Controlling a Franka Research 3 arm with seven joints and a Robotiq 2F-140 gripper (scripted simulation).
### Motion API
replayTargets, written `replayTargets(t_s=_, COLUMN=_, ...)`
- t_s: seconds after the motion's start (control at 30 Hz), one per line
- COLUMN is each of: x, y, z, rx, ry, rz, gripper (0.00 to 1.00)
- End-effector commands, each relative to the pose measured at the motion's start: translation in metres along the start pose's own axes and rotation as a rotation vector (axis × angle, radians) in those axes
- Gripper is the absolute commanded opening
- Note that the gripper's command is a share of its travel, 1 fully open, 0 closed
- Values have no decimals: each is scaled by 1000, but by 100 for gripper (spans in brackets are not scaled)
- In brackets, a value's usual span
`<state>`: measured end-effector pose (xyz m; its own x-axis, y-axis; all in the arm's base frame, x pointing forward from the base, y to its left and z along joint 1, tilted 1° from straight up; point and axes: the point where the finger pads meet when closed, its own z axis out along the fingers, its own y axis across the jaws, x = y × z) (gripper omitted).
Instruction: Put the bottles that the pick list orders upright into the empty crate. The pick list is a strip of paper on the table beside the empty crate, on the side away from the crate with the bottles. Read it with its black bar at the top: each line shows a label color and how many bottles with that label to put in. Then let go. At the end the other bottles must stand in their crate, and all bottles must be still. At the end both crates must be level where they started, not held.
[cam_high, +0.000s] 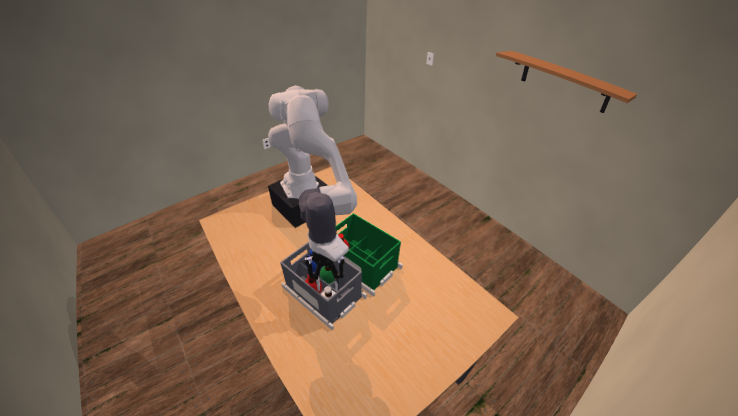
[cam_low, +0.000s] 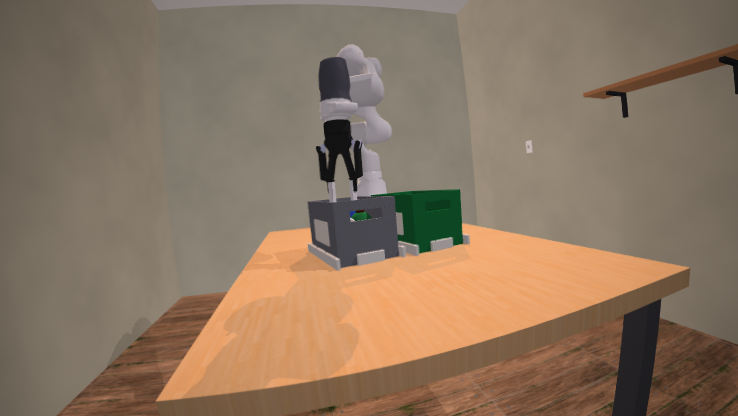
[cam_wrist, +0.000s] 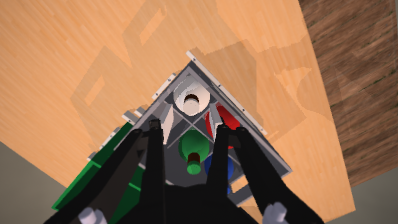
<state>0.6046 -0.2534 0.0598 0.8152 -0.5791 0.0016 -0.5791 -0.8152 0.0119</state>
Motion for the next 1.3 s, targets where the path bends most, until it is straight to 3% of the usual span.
replayTargets(t_s=0.0, x=1, y=-1, z=5, rx=4, ry=5, rz=-6, gripper=38)
replayTargets(t_s=0.57, x=1, y=-1, z=25, rx=4, ry=5, rz=-6, gripper=38)
replayTargets(t_s=1.03, x=1, y=-1, z=25, rx=4, ry=5, rz=-6, gripper=38)
replayTargets(t_s=1.07, x=1, y=-1, z=22, rx=4, ry=5, rz=-6, gripper=0)
replayTargets(t_s=1.27, x=1, y=-1, z=22, rx=4, ry=5, rz=-6, gripper=0)
